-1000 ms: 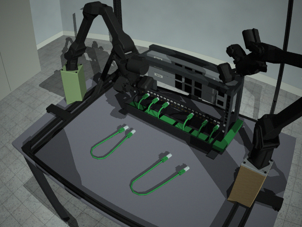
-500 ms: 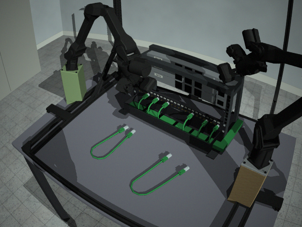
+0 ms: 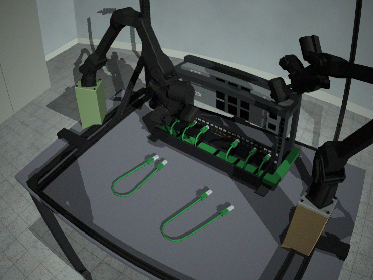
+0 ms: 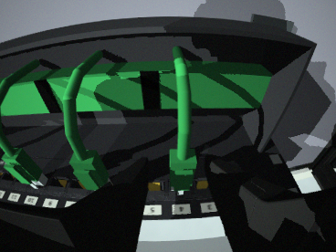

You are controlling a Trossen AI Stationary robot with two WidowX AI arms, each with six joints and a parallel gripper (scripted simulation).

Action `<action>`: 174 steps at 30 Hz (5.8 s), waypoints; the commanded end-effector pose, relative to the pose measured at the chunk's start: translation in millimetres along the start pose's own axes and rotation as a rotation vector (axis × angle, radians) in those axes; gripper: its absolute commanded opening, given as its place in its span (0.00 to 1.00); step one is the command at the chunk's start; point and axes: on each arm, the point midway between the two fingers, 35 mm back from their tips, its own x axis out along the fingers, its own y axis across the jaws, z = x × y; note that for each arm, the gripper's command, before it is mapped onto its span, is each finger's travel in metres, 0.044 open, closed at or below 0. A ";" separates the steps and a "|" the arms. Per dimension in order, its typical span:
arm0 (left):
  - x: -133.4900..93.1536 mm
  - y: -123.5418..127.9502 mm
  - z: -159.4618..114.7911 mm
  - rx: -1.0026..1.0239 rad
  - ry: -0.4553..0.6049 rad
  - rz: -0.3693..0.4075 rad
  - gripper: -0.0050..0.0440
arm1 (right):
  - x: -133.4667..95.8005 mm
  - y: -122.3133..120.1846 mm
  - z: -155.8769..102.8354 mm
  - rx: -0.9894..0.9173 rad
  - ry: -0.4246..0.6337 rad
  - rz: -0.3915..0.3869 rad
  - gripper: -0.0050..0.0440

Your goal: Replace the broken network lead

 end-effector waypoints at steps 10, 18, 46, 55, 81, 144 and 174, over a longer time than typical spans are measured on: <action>0.0 0.0 0.0 0.000 0.000 0.000 1.00 | 2.7 -0.6 0.5 0.002 0.000 -0.001 0.10; 0.0 0.0 0.0 0.000 0.000 0.000 1.00 | 2.7 -0.6 0.5 0.002 0.000 -0.001 0.10; 0.0 0.0 0.0 0.000 0.000 0.000 1.00 | 3.0 -1.8 0.8 0.004 -0.001 -0.006 0.21; 0.0 0.0 0.0 0.000 0.000 0.000 1.00 | 3.0 -1.8 0.8 0.004 -0.001 -0.006 0.21; 0.0 0.0 0.0 0.000 0.000 0.000 1.00 | -14.0 -2.0 37.0 0.004 -0.001 -0.006 0.21; 0.0 0.0 0.0 0.000 0.000 0.000 1.00 | 1.7 -0.8 4.3 -0.125 0.103 -0.021 0.46; 0.0 0.0 0.0 0.000 0.000 0.000 1.00 | -58.3 -0.6 4.1 -0.125 0.103 -0.021 0.46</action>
